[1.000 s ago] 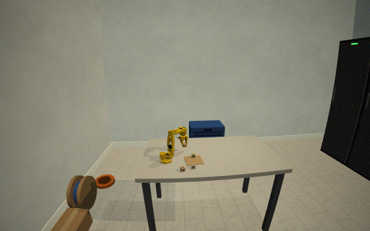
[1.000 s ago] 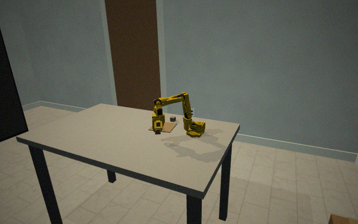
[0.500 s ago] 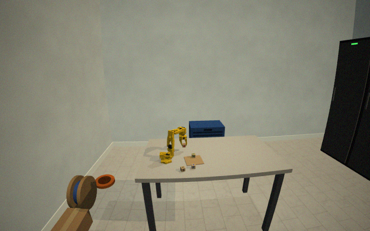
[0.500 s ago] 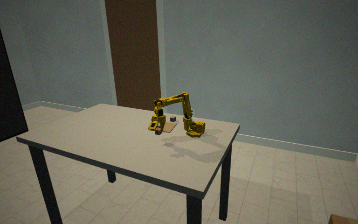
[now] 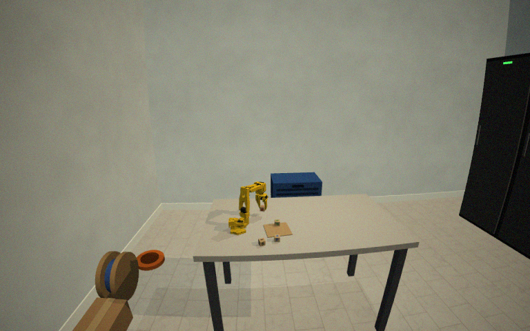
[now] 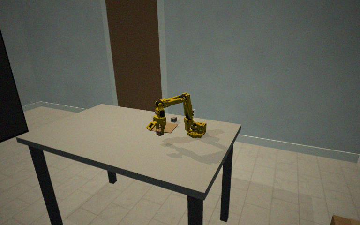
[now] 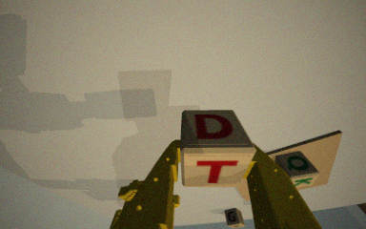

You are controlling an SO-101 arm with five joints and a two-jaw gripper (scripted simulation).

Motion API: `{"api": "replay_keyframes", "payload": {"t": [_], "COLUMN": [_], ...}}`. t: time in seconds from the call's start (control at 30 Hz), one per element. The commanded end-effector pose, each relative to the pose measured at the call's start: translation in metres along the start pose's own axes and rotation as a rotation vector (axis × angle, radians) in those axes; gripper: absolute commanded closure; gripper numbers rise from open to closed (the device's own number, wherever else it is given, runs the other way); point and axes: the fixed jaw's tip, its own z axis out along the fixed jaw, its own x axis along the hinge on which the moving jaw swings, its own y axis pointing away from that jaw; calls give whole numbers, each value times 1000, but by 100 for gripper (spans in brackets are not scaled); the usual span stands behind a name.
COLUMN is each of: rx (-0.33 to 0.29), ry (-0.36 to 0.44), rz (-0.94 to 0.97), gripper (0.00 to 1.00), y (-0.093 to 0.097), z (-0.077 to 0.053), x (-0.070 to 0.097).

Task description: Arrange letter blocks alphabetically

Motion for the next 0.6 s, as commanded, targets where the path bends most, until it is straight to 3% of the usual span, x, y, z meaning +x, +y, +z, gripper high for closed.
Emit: {"api": "replay_keyframes", "payload": {"t": [0.0, 0.57], "rx": [27, 15], "ry": [-121, -124], "rz": [58, 243], "gripper": [100, 100], "y": [-1, 2], "z": [-19, -19], "x": [-13, -15]}}
